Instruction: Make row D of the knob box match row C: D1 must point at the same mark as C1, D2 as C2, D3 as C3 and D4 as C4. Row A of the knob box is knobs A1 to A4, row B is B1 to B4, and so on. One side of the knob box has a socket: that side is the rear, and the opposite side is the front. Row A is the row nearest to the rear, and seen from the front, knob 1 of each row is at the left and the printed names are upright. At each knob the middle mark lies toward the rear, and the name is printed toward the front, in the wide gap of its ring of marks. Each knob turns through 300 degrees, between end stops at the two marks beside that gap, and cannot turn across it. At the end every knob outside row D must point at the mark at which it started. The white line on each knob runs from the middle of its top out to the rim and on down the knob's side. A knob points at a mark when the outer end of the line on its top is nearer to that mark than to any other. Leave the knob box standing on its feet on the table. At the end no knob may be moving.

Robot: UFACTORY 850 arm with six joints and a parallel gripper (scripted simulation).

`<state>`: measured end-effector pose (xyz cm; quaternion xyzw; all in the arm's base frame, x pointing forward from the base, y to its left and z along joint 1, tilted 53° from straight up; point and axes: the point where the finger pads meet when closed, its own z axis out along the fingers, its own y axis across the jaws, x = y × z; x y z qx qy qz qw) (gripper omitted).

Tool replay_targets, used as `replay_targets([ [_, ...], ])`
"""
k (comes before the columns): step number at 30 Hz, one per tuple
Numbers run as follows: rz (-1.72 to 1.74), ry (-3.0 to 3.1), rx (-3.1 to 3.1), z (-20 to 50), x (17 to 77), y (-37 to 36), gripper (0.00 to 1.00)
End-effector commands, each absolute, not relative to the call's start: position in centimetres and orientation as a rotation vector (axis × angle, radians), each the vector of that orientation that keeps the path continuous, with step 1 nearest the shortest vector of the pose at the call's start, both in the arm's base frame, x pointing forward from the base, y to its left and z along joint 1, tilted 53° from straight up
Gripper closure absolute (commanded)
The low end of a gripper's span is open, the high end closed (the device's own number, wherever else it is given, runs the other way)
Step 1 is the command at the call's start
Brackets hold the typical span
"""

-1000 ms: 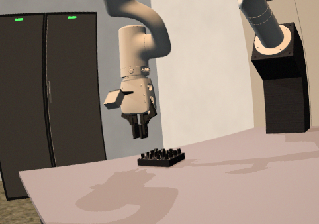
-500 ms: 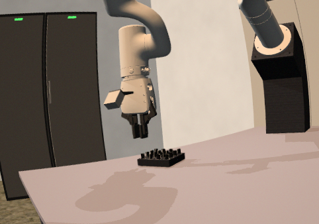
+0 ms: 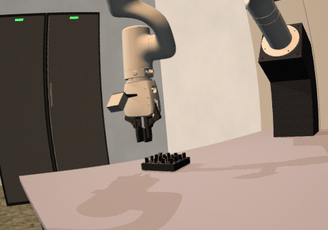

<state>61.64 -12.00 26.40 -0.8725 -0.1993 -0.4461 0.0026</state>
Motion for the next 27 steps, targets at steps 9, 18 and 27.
replay_targets([
  [9,-1.401,-0.625,-2.737,26.3,61.8,-12.0,0.81],
  [18,-1.401,-0.625,-2.737,25.8,62.5,-11.8,0.81],
  [27,-1.401,-0.625,-2.737,25.2,63.2,-11.7,0.81],
])
